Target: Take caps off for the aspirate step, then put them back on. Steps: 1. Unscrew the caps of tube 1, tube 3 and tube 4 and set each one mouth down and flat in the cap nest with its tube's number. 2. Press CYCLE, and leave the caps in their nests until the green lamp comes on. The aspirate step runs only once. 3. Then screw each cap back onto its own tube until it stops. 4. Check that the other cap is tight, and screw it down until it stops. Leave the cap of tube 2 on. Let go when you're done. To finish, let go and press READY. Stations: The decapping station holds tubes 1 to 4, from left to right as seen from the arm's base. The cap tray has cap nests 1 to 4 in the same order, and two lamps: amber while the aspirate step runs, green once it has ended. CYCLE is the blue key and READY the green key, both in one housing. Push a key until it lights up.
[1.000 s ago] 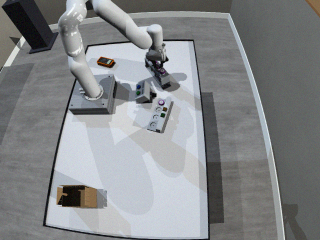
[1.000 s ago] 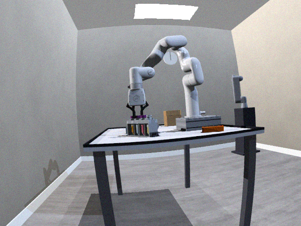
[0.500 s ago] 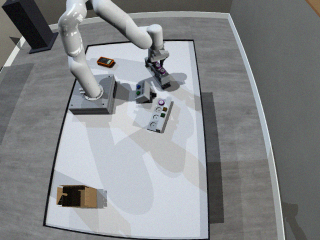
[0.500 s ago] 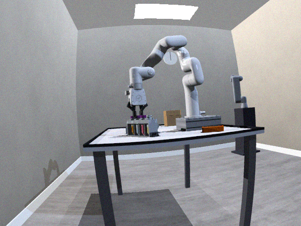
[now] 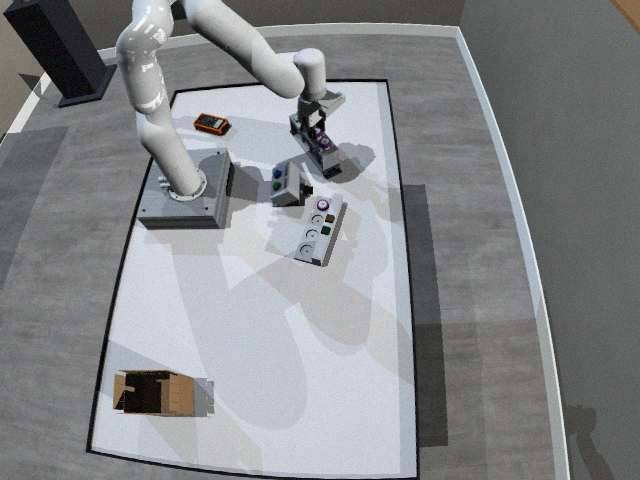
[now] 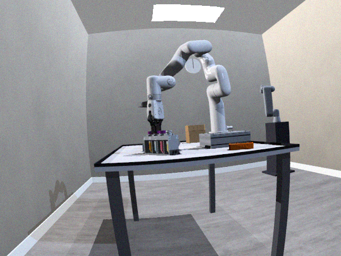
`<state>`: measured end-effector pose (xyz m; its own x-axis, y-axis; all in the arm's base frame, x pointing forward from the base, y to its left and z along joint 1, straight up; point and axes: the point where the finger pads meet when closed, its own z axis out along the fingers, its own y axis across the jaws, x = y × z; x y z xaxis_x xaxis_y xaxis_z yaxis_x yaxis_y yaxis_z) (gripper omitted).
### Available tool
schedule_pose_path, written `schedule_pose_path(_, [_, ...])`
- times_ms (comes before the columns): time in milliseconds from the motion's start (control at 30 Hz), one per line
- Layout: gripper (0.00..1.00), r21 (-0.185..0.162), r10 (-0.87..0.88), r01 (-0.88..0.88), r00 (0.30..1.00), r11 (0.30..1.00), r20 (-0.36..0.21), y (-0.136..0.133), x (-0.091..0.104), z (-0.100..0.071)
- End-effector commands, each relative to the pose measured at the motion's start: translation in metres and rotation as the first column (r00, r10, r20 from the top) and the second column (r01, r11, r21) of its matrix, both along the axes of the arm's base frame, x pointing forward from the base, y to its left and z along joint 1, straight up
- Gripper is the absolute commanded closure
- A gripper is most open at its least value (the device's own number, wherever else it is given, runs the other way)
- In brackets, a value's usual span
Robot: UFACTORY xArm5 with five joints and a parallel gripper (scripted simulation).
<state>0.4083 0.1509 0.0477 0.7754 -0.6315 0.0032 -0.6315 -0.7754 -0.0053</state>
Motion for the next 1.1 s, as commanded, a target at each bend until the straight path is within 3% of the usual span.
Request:
schedule_pose_path(0, [1.00,0.002,0.276,-0.276,0.961,0.961,0.003,0.0004,0.0010,0.0011])
schedule_pose_path(100, [1.00,0.001,0.388,-0.388,0.922,0.922,0.003,0.0004,0.0010,0.0011])
schedule_pose_path(400, [1.00,0.001,0.396,-0.396,0.918,0.918,0.003,0.0004,0.0010,0.0011])
schedule_pose_path(433, [0.54,0.001,0.396,-0.396,0.918,0.918,0.003,0.0004,0.0010,0.0011])
schedule_pose_path(767, [0.54,0.001,0.396,-0.396,0.918,0.918,0.003,0.0004,0.0010,0.0011])
schedule_pose_path(867, [0.54,0.002,0.318,-0.319,0.948,0.948,0.003,0.0004,0.0010,0.0010])
schedule_pose_path(967, [0.54,0.004,0.078,-0.078,0.997,0.997,0.001,0.0004,0.0010,0.0010])
schedule_pose_path(1067, [0.54,0.004,-0.013,0.013,1.000,1.000,0.001,0.0004,0.0010,0.0010])
